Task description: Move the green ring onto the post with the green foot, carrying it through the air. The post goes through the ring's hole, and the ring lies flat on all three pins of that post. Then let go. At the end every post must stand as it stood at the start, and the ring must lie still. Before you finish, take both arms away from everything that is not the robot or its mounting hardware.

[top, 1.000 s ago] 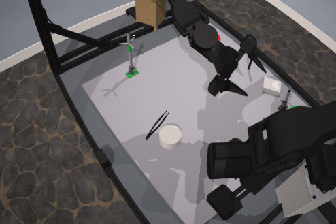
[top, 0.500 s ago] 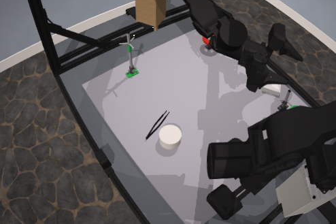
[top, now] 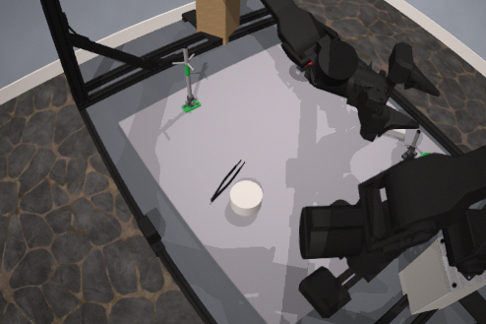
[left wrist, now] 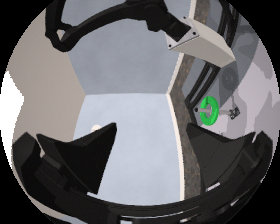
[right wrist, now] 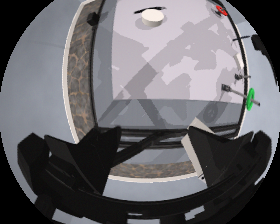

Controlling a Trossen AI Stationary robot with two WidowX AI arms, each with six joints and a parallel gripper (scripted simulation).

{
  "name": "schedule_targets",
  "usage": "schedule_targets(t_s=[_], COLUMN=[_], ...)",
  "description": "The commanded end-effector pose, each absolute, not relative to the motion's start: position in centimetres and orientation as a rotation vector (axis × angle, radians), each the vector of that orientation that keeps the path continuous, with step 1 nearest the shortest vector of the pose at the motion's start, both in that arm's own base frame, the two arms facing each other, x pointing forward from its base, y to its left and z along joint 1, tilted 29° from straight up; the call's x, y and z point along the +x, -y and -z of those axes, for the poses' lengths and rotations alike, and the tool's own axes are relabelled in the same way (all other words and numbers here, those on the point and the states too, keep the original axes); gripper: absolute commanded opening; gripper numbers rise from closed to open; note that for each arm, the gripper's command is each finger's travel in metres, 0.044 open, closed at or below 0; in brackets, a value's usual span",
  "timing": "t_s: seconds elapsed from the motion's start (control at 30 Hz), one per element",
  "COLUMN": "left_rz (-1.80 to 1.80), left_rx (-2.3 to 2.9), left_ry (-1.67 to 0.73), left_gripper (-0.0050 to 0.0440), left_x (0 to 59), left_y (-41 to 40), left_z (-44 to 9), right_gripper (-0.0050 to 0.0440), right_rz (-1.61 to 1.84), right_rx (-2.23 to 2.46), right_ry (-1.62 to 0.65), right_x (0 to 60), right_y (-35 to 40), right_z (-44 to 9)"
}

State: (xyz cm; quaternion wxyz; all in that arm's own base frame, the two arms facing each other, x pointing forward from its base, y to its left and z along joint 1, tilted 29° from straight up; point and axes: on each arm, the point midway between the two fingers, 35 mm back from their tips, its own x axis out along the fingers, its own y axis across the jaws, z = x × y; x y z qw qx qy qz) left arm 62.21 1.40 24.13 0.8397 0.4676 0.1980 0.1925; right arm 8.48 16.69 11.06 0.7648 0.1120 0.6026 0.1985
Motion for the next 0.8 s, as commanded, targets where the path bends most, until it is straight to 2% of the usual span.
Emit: schedule_targets(t_s=[0.0,0.13,0.77], left_rz=[-0.373,-0.373,-0.373], left_rx=[1.007,1.008,1.008], left_ry=[-0.457,-0.457,-0.457], left_gripper=[0.04,0.04,0.04], left_x=[63.6,64.0,65.6], left_y=[1.3,2.7,2.5], left_z=[-17.7,-14.6,-13.7], right_gripper=[0.04,0.04,0.04], right_rz=[-0.423,-0.423,-0.423], right_rx=[0.245,0.245,0.245], right_ry=[-1.308,-1.308,-1.308], right_x=[8.5,8.5,8.5], right_y=[-16.6,-16.6,-16.6], right_z=[-11.0,-11.0,-11.0])
